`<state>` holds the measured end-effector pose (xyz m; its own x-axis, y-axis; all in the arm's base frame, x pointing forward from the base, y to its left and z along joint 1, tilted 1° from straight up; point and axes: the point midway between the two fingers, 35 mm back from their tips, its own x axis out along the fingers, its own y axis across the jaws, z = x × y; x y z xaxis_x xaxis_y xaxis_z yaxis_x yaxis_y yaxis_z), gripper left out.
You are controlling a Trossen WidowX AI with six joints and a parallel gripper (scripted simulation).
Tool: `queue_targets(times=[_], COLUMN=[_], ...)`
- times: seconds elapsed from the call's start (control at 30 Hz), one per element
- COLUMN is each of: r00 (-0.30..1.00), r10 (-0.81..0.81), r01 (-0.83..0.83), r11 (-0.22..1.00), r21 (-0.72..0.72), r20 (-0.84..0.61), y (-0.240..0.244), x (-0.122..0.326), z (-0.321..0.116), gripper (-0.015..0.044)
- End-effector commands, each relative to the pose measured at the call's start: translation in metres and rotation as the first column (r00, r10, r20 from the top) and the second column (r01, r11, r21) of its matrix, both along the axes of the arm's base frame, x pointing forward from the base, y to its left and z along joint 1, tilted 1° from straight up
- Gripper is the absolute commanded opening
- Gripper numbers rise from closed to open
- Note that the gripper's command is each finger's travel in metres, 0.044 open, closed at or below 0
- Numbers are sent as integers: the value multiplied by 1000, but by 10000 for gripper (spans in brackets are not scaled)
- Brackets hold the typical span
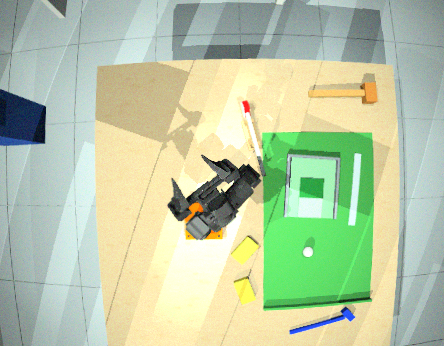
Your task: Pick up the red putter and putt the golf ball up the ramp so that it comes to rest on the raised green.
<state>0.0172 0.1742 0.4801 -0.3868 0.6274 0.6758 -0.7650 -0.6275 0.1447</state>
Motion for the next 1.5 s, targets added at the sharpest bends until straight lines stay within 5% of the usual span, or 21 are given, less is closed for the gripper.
queue_targets(times=[0.0,0.37,0.77,1.1,1.47], r00=[1000,920,726,423,134], r10=[6,363,621,754,667], r01=[-6,-391,-646,-675,-329], r11=[1000,849,469,-109,-668], r21=[6,354,603,730,668], r20=[2,144,295,503,733], y=[-1,-113,-249,-373,-424], x=[-2,-90,-98,-23,127], z=[1,47,51,20,-53], gripper=[426,440,440,440,440])
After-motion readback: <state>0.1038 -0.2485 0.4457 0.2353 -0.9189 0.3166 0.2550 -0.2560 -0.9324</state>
